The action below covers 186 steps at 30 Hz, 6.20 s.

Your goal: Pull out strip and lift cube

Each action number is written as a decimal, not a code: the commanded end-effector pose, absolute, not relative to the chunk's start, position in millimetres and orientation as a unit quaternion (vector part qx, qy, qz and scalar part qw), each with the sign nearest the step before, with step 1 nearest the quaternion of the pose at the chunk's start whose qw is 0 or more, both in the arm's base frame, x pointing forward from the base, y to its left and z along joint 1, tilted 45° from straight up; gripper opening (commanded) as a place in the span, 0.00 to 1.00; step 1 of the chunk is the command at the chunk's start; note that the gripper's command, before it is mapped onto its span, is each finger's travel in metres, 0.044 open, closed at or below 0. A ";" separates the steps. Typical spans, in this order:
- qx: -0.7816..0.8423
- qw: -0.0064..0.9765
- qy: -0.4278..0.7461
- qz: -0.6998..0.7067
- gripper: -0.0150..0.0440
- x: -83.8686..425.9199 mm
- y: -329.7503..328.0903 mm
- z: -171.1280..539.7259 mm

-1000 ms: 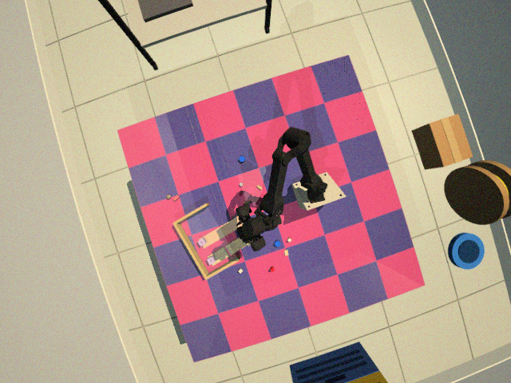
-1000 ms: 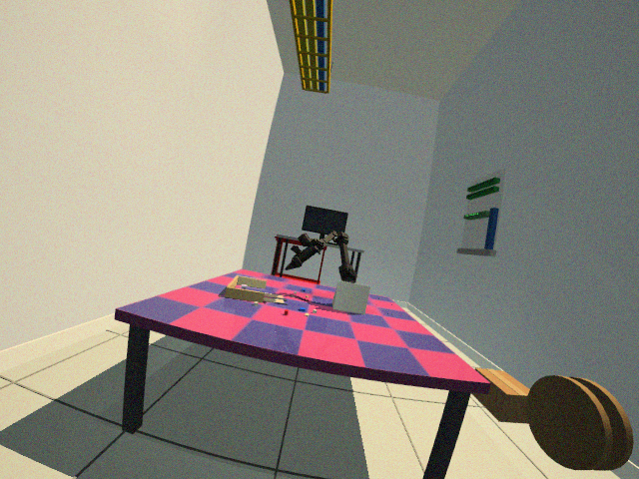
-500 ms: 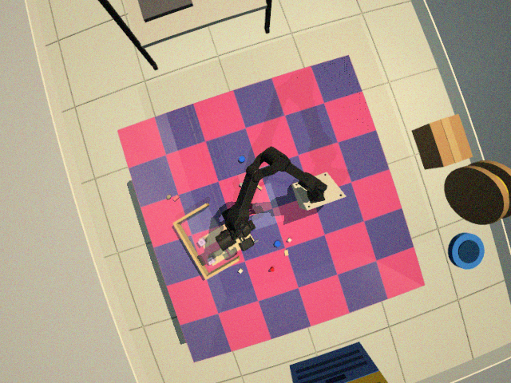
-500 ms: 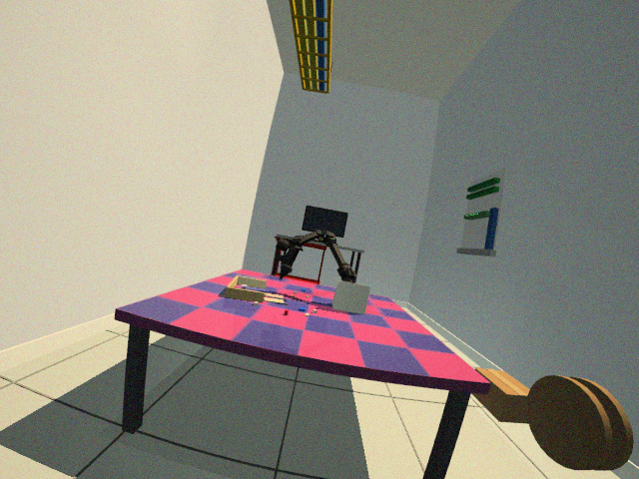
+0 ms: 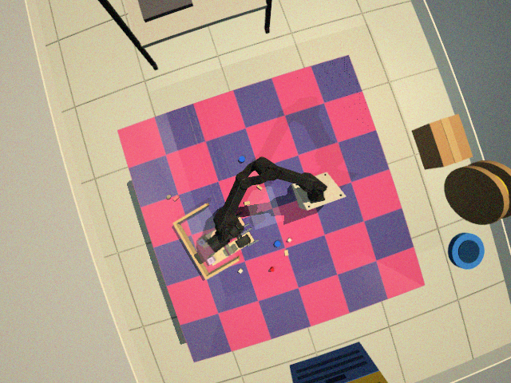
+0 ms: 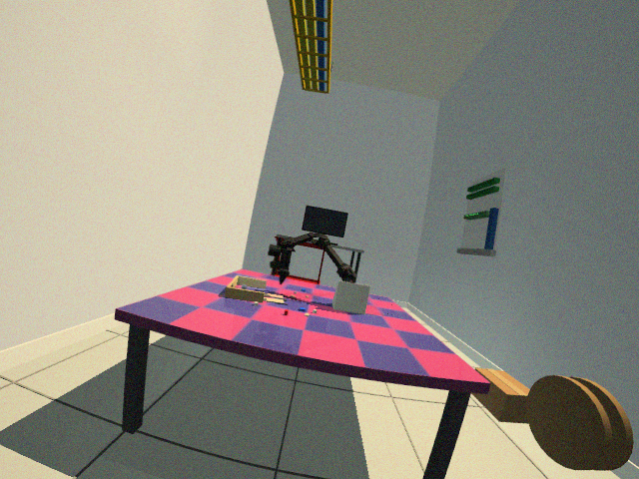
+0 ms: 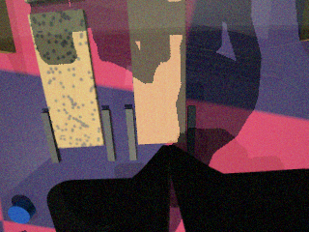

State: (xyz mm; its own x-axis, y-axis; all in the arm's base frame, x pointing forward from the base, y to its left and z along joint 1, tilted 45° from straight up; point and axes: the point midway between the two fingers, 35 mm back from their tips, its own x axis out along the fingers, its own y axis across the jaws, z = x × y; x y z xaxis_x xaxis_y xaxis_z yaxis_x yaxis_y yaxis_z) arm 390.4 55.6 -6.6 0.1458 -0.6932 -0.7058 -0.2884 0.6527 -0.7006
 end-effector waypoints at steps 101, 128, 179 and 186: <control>-0.386 0.648 0.637 -0.157 0.25 402.9 6.1 -59.4; -0.386 0.647 0.638 -0.156 0.25 365.1 -5.3 -57.5; -0.387 0.645 0.640 -0.156 0.25 291.9 -29.1 -51.1; -0.387 0.645 0.640 -0.156 0.25 282.3 -32.1 -50.1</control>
State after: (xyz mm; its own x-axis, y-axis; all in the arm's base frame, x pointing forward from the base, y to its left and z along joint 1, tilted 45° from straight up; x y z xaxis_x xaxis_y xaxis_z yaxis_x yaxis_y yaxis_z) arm 294.0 -24.4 -47.7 0.1575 -0.6867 -0.7097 -0.2831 0.6571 -0.6986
